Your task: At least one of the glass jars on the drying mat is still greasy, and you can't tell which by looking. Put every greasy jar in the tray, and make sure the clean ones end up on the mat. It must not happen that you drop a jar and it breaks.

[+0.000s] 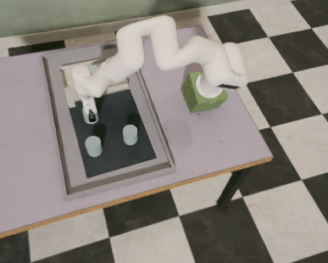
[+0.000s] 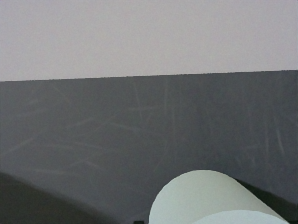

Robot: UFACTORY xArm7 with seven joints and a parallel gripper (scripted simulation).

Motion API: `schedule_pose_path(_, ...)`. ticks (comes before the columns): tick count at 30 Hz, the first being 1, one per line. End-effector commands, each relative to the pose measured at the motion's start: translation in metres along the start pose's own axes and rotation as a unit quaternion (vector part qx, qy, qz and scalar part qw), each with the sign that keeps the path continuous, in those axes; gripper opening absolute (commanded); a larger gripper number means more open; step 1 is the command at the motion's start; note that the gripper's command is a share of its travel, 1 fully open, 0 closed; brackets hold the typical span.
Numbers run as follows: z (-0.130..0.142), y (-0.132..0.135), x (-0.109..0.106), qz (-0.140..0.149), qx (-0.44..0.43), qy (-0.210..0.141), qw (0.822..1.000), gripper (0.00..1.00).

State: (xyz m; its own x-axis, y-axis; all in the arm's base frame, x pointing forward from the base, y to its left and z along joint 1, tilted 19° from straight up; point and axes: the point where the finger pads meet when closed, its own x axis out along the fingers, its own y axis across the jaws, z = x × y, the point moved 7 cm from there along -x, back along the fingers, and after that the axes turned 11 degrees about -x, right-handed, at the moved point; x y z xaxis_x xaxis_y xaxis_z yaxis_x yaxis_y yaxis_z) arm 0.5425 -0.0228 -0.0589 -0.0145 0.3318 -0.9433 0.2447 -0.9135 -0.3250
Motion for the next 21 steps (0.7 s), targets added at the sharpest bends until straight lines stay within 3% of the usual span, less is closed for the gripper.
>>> schedule_pose_path(1, -0.002, 0.001, -0.011, 0.002, 0.0, 0.003, 1.0, 0.0)
schedule_pose_path(21, -0.002, 0.001, -0.053, 0.002, 0.0, 0.003, 1.0, 0.0)
